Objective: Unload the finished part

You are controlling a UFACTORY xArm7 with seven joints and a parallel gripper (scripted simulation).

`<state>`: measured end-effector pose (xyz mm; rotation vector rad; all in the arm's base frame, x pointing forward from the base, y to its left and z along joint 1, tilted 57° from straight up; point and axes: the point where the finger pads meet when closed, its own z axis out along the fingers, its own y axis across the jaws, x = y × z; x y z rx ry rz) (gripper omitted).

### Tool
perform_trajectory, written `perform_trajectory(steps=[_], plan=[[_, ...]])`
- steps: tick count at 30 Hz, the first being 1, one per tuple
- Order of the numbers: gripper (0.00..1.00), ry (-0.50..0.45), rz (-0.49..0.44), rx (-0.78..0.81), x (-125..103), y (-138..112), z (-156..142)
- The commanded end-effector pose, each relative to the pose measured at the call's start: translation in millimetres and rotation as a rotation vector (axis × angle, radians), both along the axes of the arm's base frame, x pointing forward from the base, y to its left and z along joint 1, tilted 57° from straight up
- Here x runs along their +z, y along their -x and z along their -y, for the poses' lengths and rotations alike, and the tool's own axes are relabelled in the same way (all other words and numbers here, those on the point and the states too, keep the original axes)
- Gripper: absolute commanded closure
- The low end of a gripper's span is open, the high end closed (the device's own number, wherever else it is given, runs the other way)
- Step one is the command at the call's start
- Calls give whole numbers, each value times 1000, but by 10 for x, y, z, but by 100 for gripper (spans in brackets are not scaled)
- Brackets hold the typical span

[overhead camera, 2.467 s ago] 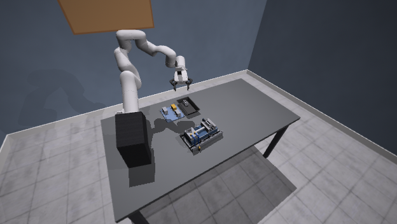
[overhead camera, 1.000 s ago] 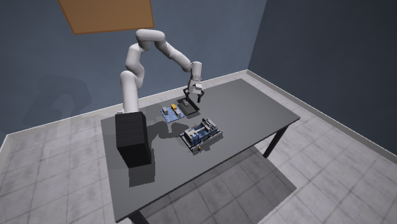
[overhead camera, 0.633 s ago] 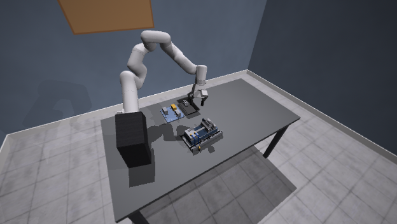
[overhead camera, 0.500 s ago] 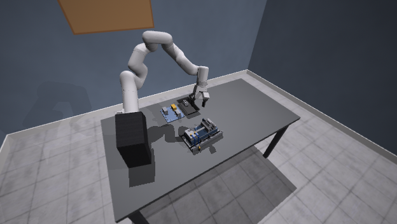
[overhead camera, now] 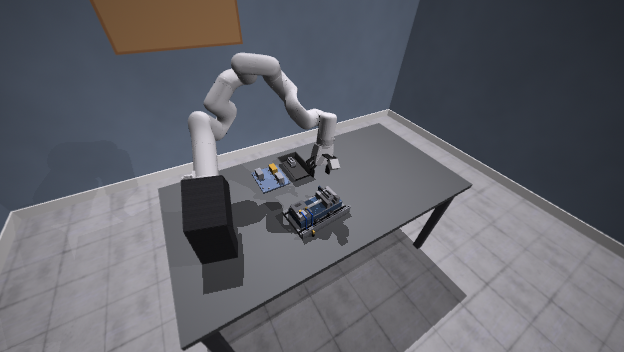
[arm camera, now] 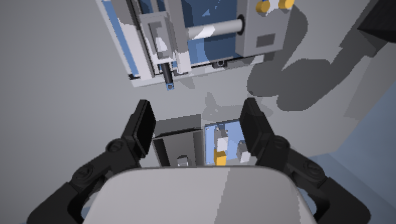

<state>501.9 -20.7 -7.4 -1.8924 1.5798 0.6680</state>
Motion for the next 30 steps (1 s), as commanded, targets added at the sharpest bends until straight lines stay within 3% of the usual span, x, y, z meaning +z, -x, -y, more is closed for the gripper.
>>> perform_trajectory(steps=[1,9,23,24,30], plan=[[0,-103,84,-18,-200,-190,48],[0,-194,183,-59,-421,-364,110],[0,-196,185,-60,-426,-368,112],[100,-196,185,-60,-426,-368,112],[100,-196,185,-60,-426,-368,112]])
